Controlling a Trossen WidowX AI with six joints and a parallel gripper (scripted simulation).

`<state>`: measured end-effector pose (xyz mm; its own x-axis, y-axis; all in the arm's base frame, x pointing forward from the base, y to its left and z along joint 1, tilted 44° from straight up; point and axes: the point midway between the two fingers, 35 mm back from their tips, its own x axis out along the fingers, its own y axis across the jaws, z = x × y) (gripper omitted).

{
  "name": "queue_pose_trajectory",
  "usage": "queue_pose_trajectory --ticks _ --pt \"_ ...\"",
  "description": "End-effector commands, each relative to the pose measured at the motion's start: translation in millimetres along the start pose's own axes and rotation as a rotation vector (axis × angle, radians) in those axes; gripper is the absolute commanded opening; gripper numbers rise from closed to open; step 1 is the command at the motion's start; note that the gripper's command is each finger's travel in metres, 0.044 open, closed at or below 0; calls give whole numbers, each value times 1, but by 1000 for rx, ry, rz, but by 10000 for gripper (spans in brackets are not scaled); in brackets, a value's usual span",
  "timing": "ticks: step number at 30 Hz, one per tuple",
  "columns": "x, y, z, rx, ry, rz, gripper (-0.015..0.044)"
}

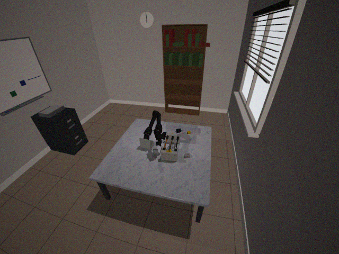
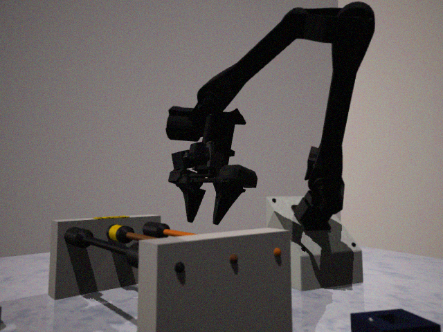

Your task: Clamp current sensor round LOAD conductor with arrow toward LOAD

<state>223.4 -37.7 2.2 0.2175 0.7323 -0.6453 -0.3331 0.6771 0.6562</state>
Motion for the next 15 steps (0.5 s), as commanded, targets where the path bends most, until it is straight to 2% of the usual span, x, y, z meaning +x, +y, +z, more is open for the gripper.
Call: queue_pose_trajectory --ticks 1,15 --pt "2 3 1 -30 -9 -1 327" --pt "24 1 2 -30 -8 -4 327"
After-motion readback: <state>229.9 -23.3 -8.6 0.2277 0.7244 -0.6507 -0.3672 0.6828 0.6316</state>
